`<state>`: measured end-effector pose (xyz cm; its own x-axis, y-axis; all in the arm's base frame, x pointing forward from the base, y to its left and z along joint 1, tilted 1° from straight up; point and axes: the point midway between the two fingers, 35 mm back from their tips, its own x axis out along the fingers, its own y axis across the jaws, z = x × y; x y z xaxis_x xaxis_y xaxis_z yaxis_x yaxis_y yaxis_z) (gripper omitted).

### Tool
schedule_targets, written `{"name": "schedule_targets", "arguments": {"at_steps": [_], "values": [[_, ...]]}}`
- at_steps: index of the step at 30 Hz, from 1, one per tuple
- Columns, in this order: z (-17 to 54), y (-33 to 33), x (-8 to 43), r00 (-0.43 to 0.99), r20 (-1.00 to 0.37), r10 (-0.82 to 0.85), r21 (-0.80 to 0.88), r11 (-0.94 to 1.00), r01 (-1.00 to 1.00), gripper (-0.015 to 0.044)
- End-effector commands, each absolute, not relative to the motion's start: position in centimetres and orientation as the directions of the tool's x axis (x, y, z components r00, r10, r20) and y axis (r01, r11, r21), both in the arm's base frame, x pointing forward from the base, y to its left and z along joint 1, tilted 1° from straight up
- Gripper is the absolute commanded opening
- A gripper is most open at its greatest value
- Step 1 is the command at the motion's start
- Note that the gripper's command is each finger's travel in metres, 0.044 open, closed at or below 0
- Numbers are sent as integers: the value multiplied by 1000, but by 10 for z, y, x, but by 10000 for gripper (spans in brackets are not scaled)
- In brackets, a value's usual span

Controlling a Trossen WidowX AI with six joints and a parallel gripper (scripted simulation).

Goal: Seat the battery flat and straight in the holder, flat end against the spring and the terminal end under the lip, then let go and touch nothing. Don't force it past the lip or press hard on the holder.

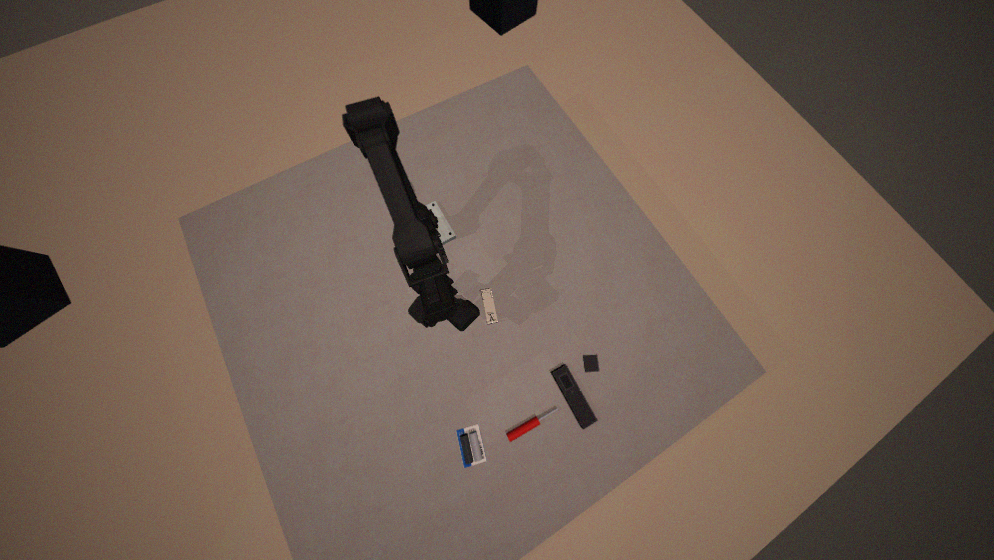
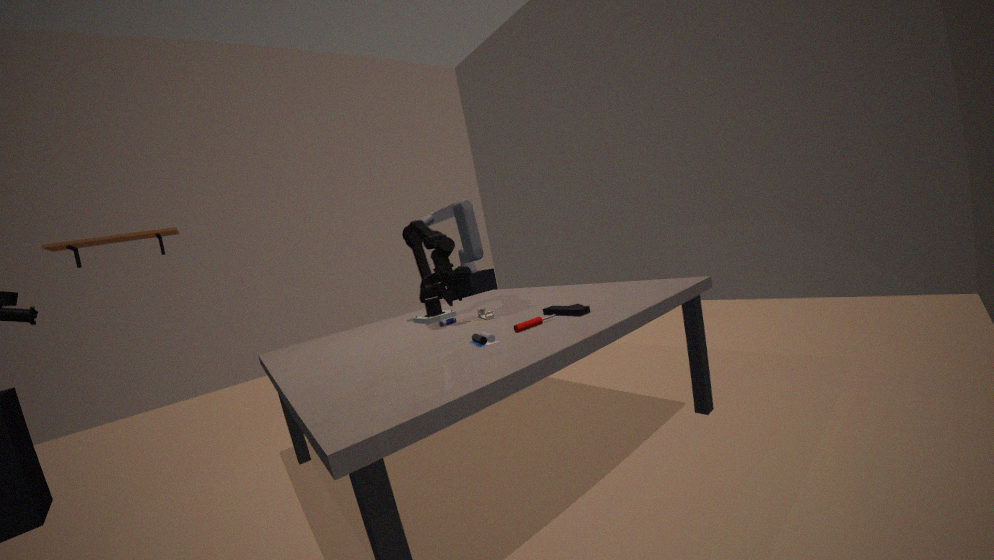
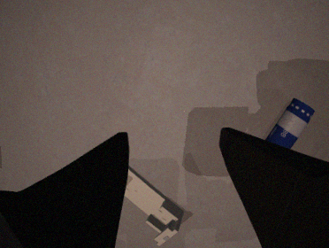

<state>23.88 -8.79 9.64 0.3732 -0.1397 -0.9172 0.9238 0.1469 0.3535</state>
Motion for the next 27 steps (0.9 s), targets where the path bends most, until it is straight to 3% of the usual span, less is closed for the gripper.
{"name": "schedule_targets", "arguments": {"at_steps": [1, 27], "values": [[71, -87, 176, 23, -1000, -2, 23, -352, 936, 224], [47, -88, 178, 23, -1000, -2, 23, -352, 936, 224]]}}
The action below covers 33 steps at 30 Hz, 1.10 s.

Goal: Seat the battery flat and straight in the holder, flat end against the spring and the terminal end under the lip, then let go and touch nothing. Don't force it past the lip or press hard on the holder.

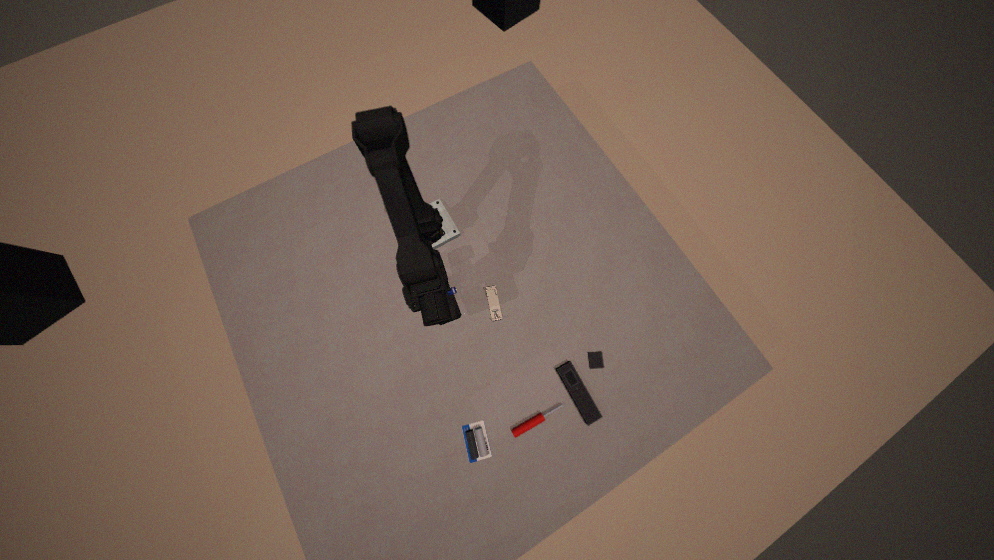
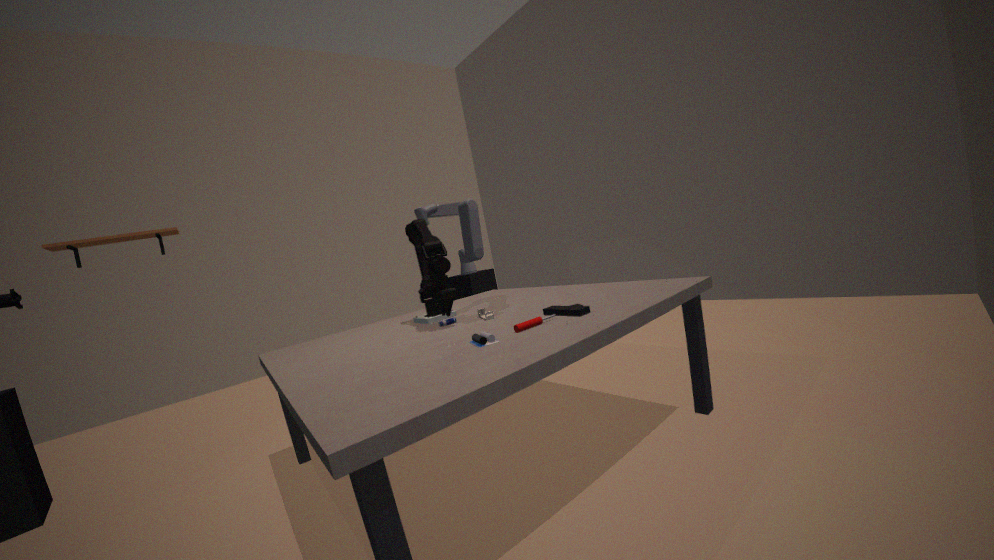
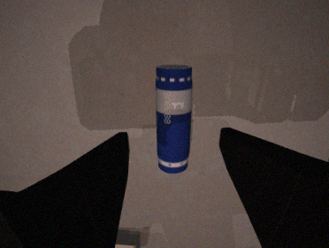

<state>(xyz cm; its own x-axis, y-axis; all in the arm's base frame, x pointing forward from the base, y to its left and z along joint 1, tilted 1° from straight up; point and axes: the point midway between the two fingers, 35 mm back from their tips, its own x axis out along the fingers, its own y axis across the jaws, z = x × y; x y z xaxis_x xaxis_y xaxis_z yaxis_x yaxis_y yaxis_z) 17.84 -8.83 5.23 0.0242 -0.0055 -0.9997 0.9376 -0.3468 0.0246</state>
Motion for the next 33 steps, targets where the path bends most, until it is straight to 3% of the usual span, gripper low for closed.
{"name": "schedule_targets", "arguments": {"at_steps": [1, 18, 23, 33], "values": [[45, -88, 178, 23, -1000, -2, 23, -352, 936, 224], [20, -87, 177, 23, -1000, -2, 22, -352, 936, 224], [20, -87, 177, 23, -1000, -2, 22, -352, 936, 92], [26, -87, 178, 23, -1000, -2, 22, -352, 936, 61]]}}
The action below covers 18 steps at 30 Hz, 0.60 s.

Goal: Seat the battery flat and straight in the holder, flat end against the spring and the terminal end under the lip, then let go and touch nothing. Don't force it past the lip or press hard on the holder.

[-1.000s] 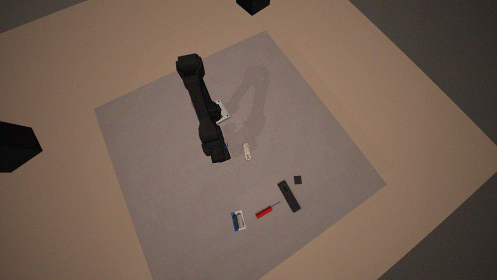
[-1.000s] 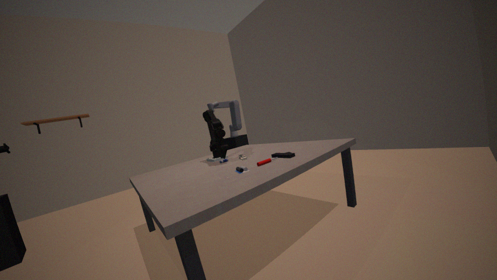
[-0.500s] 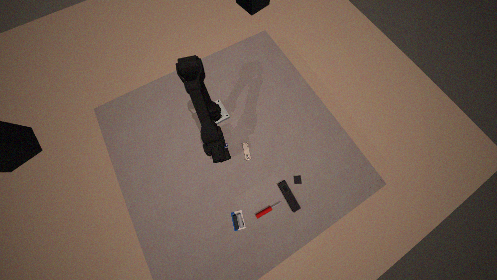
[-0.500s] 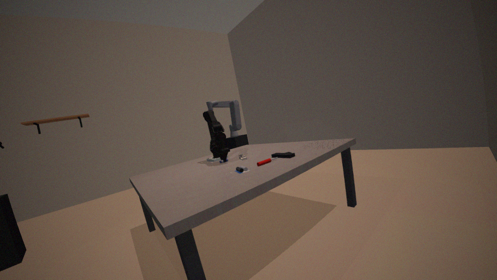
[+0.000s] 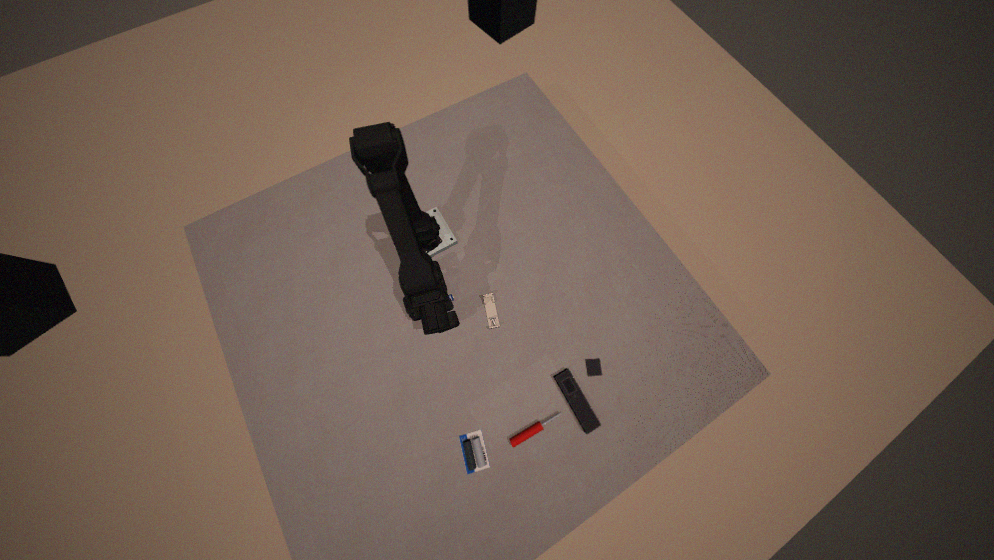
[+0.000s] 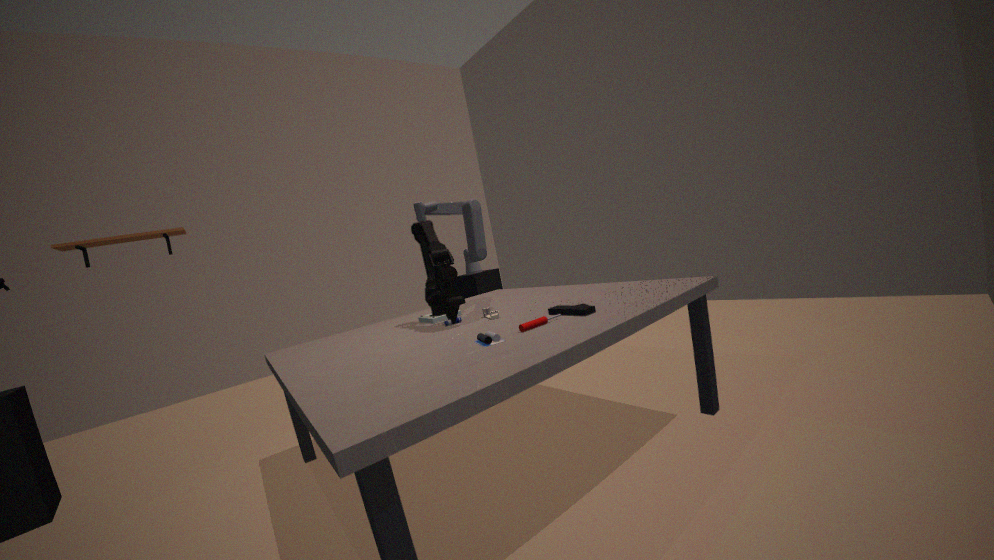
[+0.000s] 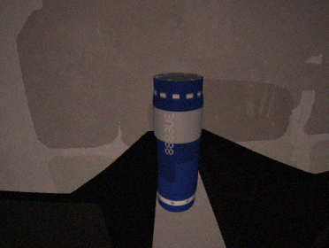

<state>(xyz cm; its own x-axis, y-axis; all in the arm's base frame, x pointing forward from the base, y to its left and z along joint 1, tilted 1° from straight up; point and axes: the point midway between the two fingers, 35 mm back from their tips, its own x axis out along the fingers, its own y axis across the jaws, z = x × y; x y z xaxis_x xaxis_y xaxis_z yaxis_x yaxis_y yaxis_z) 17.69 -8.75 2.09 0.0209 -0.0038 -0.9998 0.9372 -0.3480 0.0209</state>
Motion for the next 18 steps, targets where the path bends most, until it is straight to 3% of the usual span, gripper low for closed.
{"name": "schedule_targets", "arguments": {"at_steps": [1, 10, 18], "values": [[32, -88, 178, 23, -1000, -2, 22, -352, 936, 61], [71, -87, 177, 23, -1000, -2, 23, -340, 940, 61], [86, -64, 224, 27, -1000, 0, 27, 180, 983, 61]]}}
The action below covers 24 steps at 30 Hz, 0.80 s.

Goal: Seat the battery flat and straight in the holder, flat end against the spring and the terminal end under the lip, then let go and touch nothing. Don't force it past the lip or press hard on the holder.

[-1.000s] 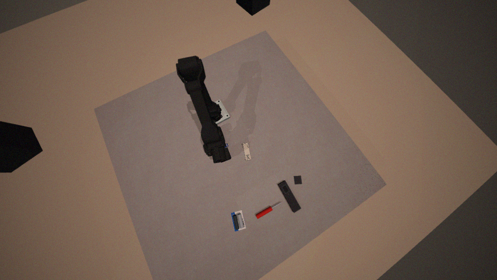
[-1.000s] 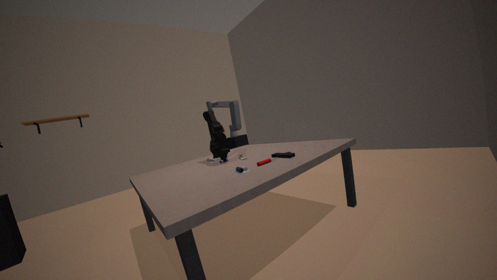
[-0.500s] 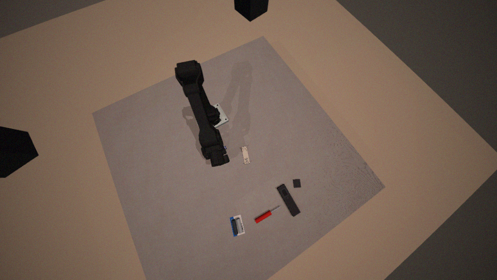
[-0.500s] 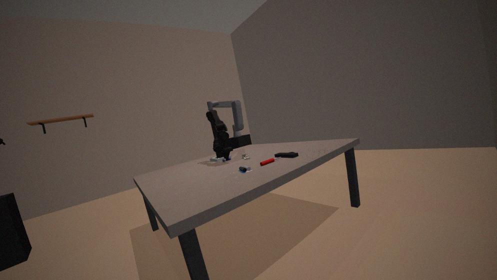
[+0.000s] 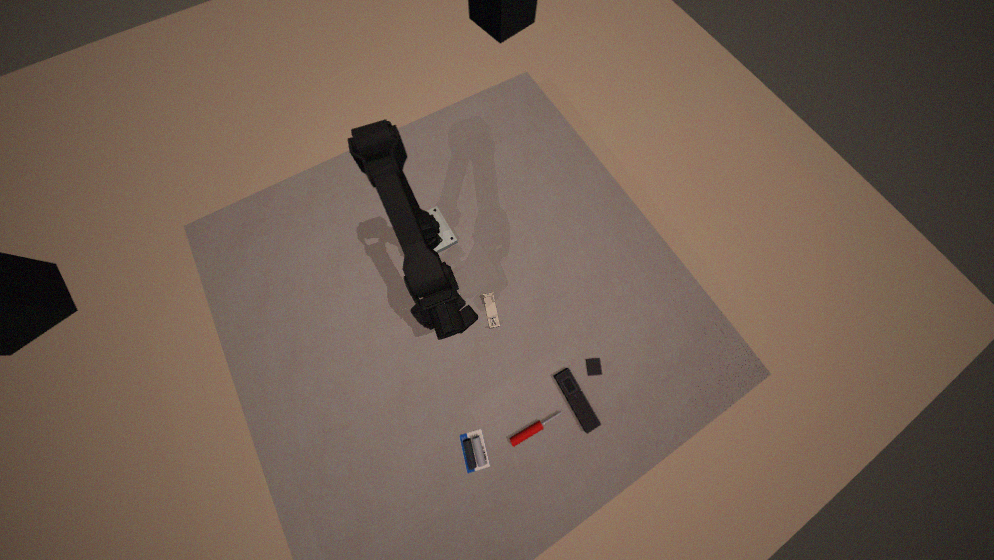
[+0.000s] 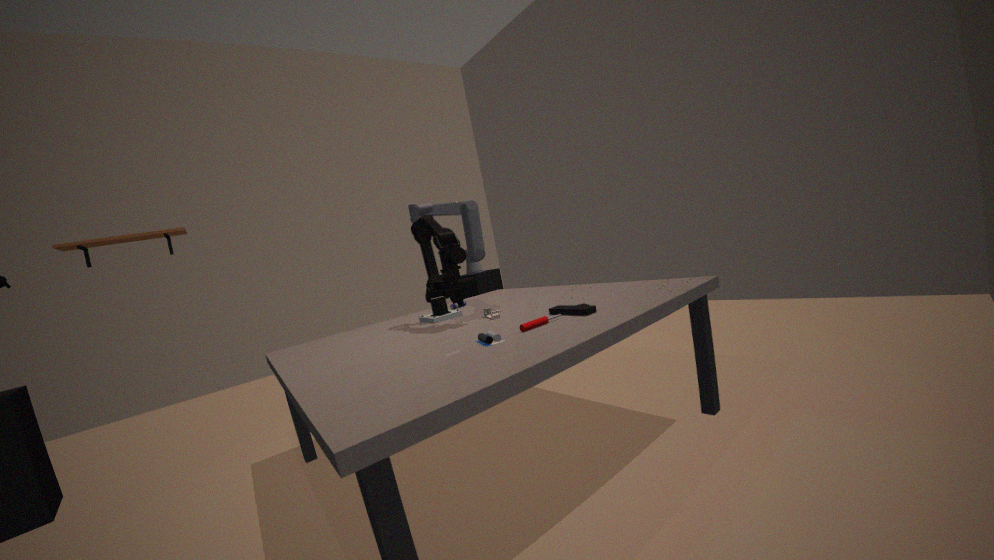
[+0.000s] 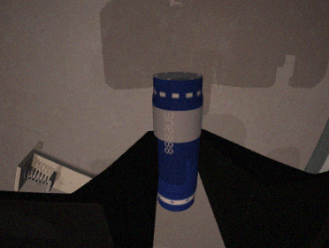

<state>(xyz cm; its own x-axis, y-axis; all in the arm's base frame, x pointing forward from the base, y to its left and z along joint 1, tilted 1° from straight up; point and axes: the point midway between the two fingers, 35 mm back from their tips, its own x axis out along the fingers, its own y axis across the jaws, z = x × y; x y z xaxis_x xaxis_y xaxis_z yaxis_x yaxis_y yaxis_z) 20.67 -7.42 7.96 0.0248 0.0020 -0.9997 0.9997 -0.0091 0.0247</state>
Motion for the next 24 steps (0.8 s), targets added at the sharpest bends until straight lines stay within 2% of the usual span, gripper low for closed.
{"name": "schedule_targets", "arguments": {"at_steps": [1, 6, 12, 19, 24], "values": [[87, -60, 230, 27, -1000, 0, 26, 248, 968, 61], [95, -37, 258, 29, -1000, 3, 25, 571, 821, 61], [100, -1, 289, 31, -999, 7, 23, 853, 521, 61], [100, 2, 291, 30, -1000, 9, 23, 874, 486, 61], [88, 3, 290, -36, -998, 43, 20, 874, 485, 61]]}}
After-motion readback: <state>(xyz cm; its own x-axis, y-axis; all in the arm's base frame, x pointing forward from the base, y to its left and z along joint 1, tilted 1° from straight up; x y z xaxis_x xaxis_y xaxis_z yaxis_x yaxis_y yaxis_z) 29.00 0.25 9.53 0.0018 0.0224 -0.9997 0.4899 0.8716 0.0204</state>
